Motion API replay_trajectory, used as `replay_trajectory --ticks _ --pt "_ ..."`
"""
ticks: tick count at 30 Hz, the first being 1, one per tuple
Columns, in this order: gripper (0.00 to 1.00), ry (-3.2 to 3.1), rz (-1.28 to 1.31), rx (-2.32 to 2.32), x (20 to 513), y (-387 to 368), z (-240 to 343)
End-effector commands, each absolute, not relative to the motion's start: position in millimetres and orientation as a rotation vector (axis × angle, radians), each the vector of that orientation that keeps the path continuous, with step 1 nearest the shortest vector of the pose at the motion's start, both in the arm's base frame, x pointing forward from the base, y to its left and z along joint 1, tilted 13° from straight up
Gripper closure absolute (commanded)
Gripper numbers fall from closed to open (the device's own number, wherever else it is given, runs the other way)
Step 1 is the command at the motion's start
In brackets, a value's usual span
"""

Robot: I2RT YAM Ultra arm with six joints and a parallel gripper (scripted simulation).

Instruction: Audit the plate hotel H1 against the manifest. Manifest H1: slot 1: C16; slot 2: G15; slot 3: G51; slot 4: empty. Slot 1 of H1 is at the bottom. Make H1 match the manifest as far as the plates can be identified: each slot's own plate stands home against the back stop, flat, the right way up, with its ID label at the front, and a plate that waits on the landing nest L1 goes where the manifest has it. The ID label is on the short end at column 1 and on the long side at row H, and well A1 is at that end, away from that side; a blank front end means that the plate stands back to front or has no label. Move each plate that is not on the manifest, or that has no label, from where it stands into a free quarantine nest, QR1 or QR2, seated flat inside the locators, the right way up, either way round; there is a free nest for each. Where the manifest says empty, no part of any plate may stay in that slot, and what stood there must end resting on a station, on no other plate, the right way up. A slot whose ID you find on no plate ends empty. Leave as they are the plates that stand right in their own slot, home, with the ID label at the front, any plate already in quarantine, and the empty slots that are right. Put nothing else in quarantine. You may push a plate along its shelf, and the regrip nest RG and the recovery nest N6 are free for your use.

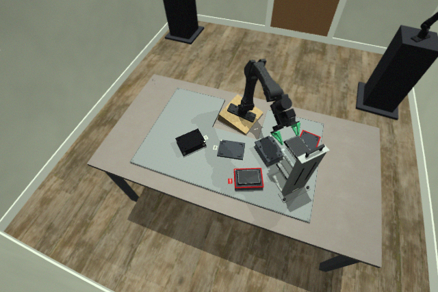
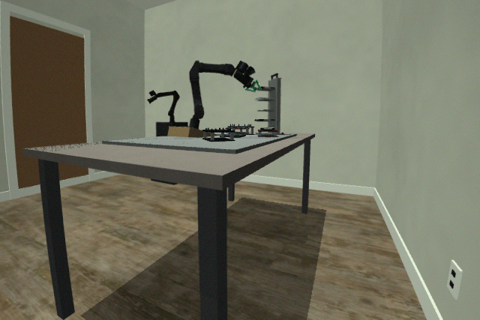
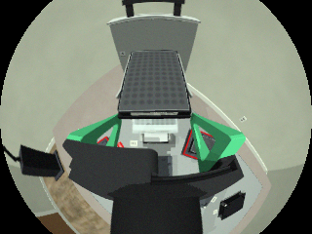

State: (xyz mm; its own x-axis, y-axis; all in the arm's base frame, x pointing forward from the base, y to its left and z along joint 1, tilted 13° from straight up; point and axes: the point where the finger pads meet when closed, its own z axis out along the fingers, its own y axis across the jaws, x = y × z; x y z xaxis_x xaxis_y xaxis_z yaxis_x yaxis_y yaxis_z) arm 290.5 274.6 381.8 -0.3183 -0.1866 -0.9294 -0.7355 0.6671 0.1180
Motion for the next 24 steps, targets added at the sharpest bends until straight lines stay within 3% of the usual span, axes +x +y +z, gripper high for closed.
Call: replay_trajectory --ticks 1,24 --pt "0.00 1.777 0.679 -0.713 294 282 408" --pt "0.00 1.749 0.680 -0.701 291 276 420"
